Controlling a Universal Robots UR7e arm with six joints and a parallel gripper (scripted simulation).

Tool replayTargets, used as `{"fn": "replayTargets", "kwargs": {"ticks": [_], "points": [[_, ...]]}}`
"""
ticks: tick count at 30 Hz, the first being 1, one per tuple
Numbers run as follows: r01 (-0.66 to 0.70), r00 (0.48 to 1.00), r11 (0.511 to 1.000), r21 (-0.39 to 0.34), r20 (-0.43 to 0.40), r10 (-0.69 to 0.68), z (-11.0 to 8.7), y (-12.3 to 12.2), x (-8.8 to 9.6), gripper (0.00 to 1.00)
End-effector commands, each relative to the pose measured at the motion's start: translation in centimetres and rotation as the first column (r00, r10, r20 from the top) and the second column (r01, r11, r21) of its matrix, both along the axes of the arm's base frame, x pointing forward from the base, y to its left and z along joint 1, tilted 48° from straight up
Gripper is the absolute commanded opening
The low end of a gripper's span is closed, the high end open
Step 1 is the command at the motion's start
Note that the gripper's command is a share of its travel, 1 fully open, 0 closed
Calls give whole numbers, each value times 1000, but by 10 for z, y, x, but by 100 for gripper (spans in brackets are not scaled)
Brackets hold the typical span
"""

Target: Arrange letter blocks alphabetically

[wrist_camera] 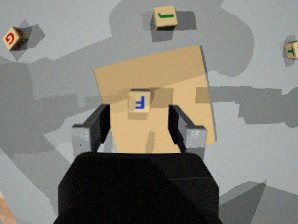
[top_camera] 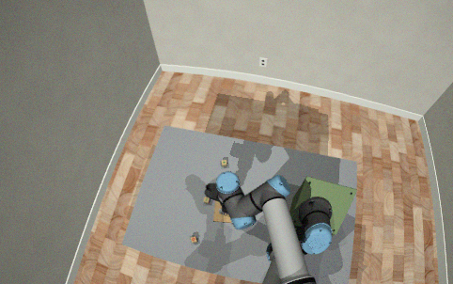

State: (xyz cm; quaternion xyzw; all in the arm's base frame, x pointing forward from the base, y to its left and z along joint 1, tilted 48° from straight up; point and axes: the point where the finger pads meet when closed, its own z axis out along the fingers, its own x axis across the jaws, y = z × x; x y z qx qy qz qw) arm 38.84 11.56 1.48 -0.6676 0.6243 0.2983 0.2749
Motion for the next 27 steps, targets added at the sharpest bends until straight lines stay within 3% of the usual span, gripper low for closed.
{"fn": "replayTargets", "kwargs": {"ticks": [1, 27], "points": [[1, 1000, 1000, 0, 1, -1, 0, 0, 0, 100], [1, 1000, 1000, 0, 1, -1, -5, 5, 0, 100]]}}
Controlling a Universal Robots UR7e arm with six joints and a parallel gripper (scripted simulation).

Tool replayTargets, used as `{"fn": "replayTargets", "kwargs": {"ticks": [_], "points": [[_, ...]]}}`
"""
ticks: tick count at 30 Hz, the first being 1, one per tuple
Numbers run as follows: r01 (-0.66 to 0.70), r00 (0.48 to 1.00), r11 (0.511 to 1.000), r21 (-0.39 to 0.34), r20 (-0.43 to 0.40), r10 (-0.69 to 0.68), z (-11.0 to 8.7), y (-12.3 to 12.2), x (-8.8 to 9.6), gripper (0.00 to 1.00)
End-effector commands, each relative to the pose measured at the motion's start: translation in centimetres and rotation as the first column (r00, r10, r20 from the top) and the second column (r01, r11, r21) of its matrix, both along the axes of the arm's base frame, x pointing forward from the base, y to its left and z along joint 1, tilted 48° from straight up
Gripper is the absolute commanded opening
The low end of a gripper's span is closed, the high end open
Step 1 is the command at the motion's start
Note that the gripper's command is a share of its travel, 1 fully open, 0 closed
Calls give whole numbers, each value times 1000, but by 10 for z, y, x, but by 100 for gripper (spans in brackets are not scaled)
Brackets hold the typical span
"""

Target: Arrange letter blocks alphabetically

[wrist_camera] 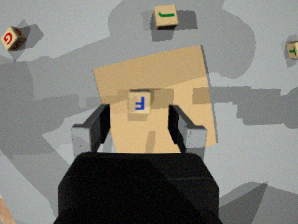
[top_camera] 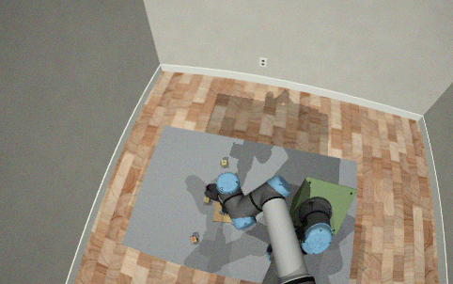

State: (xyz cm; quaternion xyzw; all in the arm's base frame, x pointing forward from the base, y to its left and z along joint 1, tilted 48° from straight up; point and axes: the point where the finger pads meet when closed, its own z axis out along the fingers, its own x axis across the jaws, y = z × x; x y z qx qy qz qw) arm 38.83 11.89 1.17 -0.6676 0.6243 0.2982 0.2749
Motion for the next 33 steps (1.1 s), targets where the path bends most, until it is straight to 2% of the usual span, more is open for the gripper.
{"fn": "replayTargets", "kwargs": {"ticks": [1, 33], "points": [[0, 1000, 1000, 0, 1, 0, -3, 3, 0, 100], [0, 1000, 1000, 0, 1, 0, -29, 32, -2, 100]]}}
